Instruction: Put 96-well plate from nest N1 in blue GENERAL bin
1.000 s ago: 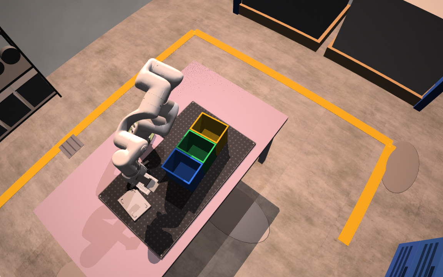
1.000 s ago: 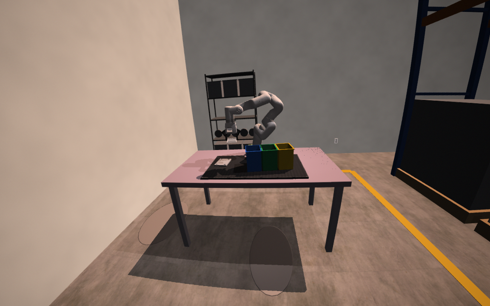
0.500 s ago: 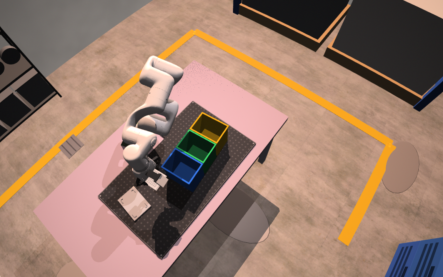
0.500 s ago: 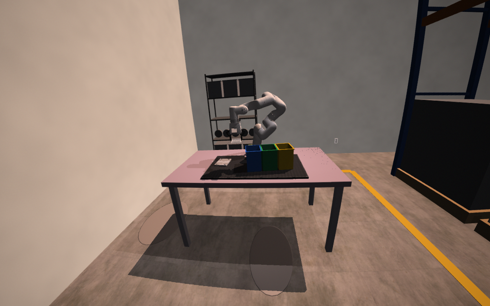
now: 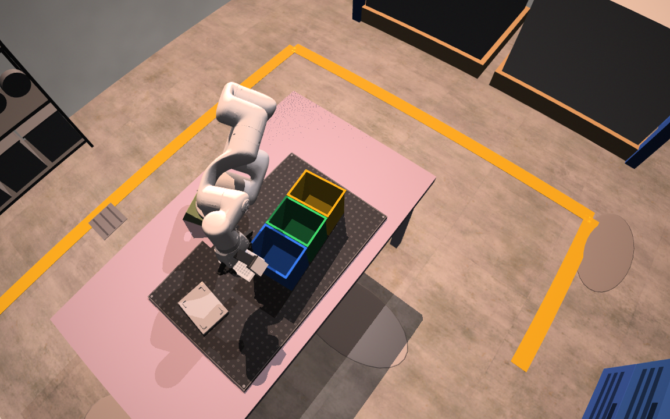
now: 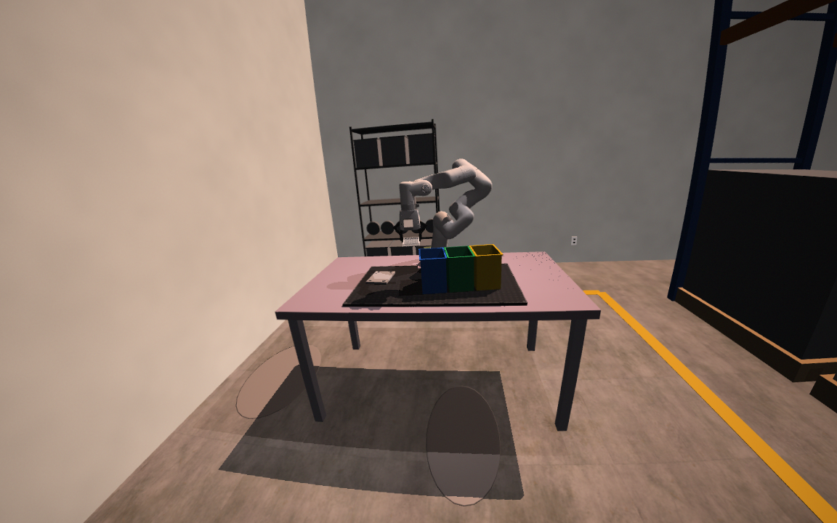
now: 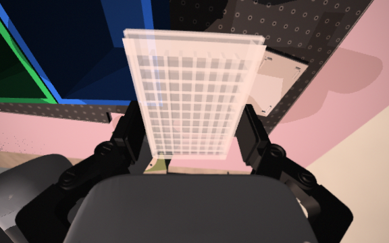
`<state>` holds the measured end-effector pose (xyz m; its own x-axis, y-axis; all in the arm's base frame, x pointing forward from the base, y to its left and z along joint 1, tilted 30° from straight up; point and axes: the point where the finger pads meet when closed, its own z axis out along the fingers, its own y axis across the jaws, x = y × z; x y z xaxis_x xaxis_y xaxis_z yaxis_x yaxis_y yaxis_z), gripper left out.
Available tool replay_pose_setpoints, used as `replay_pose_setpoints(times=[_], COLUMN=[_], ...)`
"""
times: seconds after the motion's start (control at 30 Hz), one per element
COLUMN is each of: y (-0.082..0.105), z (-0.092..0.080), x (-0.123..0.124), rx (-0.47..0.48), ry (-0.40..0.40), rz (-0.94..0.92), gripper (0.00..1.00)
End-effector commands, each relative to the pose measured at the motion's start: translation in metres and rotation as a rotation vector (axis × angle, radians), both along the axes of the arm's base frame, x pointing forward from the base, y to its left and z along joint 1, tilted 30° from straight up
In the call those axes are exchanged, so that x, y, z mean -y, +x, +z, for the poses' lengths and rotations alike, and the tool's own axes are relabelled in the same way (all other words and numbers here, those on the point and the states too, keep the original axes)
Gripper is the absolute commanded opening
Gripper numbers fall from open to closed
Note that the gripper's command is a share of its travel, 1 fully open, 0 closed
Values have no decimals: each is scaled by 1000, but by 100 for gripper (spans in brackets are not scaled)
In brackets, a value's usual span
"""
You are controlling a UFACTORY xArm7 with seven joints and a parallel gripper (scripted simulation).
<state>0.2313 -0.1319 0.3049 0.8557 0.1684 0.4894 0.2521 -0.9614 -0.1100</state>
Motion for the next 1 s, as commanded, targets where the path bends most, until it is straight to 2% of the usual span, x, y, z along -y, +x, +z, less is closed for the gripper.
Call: replay_pose_setpoints(times=[0.0,0.97], y=[2,21], z=[5,32], x=[-8,-92], rx=[3,3], ry=[-2,-1], rz=[-2,-1], gripper=[0,0])
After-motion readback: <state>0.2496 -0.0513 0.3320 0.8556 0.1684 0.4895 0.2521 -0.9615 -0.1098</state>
